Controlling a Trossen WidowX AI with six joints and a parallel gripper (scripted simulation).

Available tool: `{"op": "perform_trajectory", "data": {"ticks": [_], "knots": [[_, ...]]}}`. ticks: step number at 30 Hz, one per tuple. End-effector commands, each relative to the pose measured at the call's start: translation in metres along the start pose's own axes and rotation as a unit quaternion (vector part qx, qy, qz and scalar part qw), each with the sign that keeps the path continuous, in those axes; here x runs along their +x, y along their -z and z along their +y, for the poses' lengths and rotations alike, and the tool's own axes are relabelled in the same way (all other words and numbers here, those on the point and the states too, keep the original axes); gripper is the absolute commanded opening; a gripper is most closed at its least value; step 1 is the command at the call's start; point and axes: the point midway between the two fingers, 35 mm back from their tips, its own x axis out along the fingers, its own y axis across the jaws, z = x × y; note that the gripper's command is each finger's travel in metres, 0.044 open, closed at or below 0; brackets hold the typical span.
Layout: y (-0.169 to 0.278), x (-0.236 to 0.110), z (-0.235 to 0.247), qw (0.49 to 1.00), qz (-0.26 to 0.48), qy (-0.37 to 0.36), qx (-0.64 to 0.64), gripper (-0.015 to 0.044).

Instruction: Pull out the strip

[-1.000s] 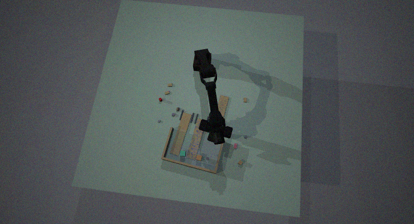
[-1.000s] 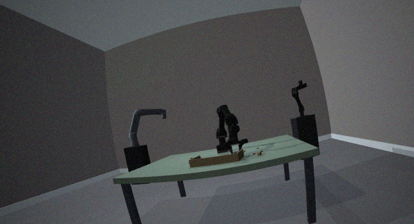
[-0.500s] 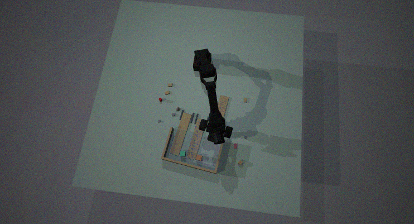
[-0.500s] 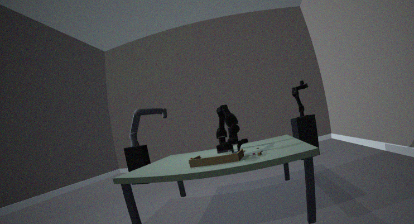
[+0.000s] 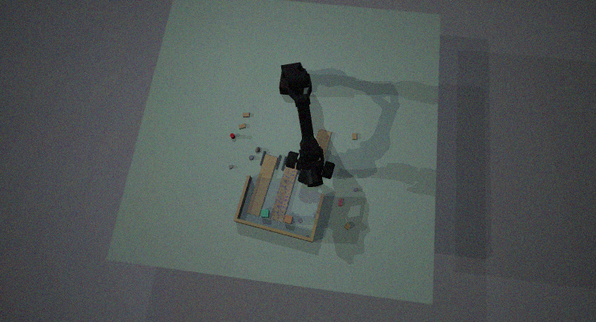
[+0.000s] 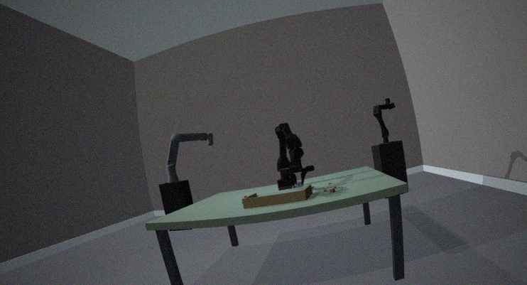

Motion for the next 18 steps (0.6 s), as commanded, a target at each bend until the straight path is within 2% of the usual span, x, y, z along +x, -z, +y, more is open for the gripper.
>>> {"op": "perform_trajectory", "data": {"ticks": [1,18], "knots": [[0.011,-0.008,-0.006,1.000,-0.001,-0.001,-0.003,0.0000],[0.053,-0.012,-0.027,1.000,0.001,0.000,-0.003,0.0000]]}}
